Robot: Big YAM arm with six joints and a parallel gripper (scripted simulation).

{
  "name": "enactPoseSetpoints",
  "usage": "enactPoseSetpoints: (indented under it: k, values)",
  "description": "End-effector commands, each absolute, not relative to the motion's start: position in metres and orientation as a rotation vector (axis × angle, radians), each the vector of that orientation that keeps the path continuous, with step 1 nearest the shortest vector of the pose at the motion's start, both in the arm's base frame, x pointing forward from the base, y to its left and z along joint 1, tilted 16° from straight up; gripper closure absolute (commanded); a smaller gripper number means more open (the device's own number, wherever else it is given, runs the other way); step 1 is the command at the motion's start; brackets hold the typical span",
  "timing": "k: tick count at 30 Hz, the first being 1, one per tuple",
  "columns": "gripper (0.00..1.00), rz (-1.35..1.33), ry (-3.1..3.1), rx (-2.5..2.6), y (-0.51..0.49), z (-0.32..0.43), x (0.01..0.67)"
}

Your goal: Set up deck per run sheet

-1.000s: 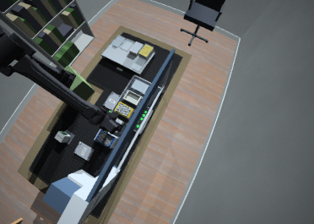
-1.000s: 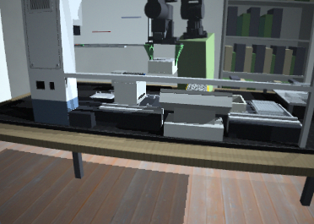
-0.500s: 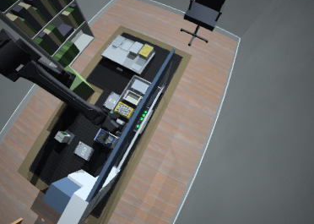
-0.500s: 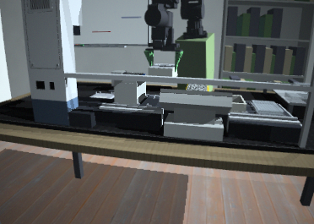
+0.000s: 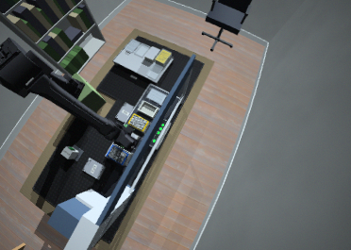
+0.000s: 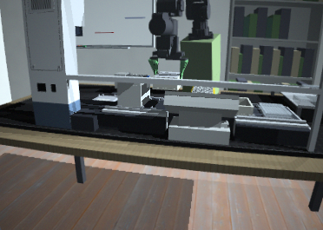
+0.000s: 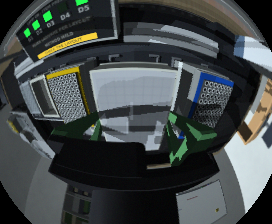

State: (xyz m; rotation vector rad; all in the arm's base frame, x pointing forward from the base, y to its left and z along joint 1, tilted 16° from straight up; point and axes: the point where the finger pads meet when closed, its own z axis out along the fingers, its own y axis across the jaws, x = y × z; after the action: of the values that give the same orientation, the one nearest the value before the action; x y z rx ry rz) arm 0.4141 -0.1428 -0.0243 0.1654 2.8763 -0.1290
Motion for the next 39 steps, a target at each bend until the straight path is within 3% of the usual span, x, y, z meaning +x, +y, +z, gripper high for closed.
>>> enactPoseSetpoints:
  k: [1, 39]
  values:
    - [1.0, -0.15, 2.818, 0.161, -0.154, -0.011, 0.435]
    - [1.0, -0.146, 2.832, 0.164, -0.161, -0.072, 0.449]
